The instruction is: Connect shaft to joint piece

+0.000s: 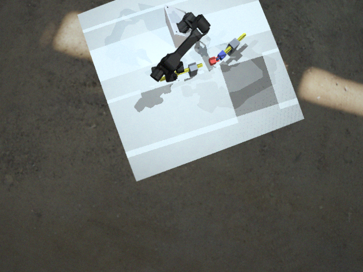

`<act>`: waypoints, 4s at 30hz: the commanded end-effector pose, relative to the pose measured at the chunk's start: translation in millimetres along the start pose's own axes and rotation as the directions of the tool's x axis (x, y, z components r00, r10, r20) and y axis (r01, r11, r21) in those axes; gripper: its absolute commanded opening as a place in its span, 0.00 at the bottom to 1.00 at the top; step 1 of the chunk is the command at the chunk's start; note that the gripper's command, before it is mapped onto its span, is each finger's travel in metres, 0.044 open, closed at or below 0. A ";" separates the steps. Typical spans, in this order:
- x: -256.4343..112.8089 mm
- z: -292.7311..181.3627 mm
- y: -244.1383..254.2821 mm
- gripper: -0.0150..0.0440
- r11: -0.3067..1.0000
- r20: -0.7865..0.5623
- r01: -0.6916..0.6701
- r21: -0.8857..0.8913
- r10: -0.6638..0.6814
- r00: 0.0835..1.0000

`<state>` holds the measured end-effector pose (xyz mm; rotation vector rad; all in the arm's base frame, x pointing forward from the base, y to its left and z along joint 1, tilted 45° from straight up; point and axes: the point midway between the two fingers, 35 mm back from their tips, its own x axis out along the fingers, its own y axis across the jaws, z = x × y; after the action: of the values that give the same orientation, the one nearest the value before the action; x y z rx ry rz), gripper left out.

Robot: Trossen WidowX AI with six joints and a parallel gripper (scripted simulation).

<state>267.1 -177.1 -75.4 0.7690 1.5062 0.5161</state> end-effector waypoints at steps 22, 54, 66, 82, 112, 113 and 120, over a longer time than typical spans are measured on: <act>14.5 3.5 -29.0 1.00 0.973 -0.015 0.057 0.223 -0.055 0.998; 63.2 5.3 -30.9 1.00 0.245 -0.084 0.098 0.965 -0.065 0.994; 67.9 5.1 -31.0 1.00 0.163 -0.090 0.099 0.982 -0.065 0.994; 93.1 3.2 -32.4 1.00 0.163 -0.090 0.099 0.982 -0.065 0.994; 97.1 2.7 -32.6 0.43 0.163 -0.090 0.099 0.982 -0.064 0.994; 97.1 2.7 -32.6 0.43 0.163 -0.090 0.099 0.982 -0.064 0.994; 97.1 2.7 -32.6 0.37 0.163 -0.090 0.099 0.982 -0.064 0.994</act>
<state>267.7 -128.8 -165.5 1.6880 1.8174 -0.7580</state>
